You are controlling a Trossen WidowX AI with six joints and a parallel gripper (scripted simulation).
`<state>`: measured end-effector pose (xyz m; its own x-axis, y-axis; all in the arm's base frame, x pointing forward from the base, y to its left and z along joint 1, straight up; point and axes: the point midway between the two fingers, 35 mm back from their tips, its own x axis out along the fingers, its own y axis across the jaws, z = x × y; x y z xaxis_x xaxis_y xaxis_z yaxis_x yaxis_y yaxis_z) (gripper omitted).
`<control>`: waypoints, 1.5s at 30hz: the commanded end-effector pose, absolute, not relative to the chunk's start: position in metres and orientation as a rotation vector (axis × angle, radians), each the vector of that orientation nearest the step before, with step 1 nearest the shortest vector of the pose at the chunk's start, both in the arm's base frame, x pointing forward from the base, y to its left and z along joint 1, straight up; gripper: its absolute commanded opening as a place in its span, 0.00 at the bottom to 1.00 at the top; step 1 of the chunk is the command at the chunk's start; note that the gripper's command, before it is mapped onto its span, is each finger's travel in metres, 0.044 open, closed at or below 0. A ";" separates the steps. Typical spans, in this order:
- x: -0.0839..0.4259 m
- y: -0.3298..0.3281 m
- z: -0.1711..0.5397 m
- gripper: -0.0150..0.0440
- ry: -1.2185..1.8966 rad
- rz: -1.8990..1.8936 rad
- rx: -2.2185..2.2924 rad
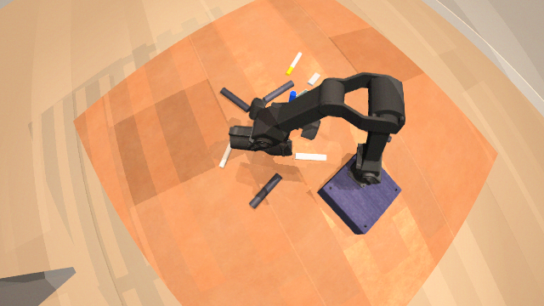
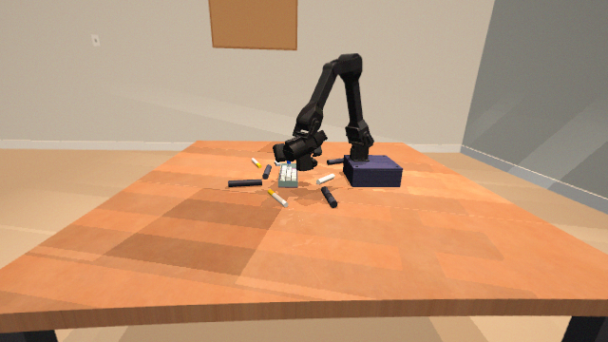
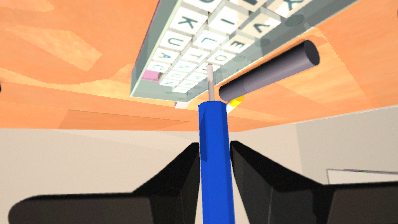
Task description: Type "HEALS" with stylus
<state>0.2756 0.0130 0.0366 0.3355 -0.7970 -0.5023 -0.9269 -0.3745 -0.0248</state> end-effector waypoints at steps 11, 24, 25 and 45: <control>0.275 0.014 0.029 0.39 1.538 0.597 -2.294; 0.276 0.014 0.024 0.39 1.539 0.597 -2.294; 0.276 0.014 0.024 0.39 1.539 0.597 -2.294; 0.276 0.014 0.015 0.39 1.539 0.597 -2.294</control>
<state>0.2761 0.0140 0.0172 0.3351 -0.7973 -0.5020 -0.9269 -0.3746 -0.0236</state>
